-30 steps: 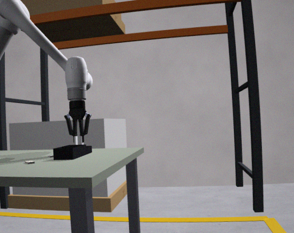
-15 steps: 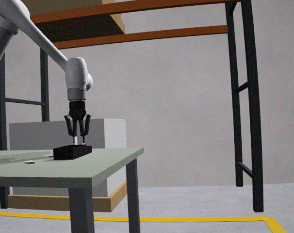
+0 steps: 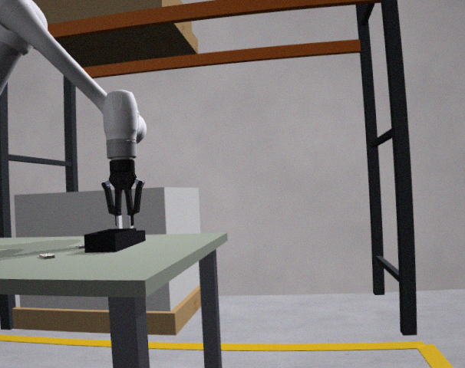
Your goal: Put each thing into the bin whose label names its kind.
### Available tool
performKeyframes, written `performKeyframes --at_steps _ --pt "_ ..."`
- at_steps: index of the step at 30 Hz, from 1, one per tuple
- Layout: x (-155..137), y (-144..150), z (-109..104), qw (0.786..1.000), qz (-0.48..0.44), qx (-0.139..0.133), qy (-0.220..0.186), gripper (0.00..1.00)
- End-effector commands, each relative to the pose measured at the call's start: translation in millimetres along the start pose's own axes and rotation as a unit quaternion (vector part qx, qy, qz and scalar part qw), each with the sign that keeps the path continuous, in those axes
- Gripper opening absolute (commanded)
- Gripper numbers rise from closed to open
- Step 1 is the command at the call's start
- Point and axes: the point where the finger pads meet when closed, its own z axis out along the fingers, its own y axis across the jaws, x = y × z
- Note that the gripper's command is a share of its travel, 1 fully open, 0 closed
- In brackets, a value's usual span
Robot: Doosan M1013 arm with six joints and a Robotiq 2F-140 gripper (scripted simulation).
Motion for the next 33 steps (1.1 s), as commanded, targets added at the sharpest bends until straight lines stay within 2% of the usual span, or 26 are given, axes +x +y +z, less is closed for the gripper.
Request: performKeyframes --at_steps 1,23,27,33 --pt "0 0 -1 1.0 0.0 0.0 0.0 0.18" --pt "0 0 -28 1.0 0.0 0.0 0.0 0.18" --pt "0 0 -48 1.0 0.0 0.0 0.0 0.18" --pt "0 0 -52 1.0 0.0 0.0 0.0 0.18"
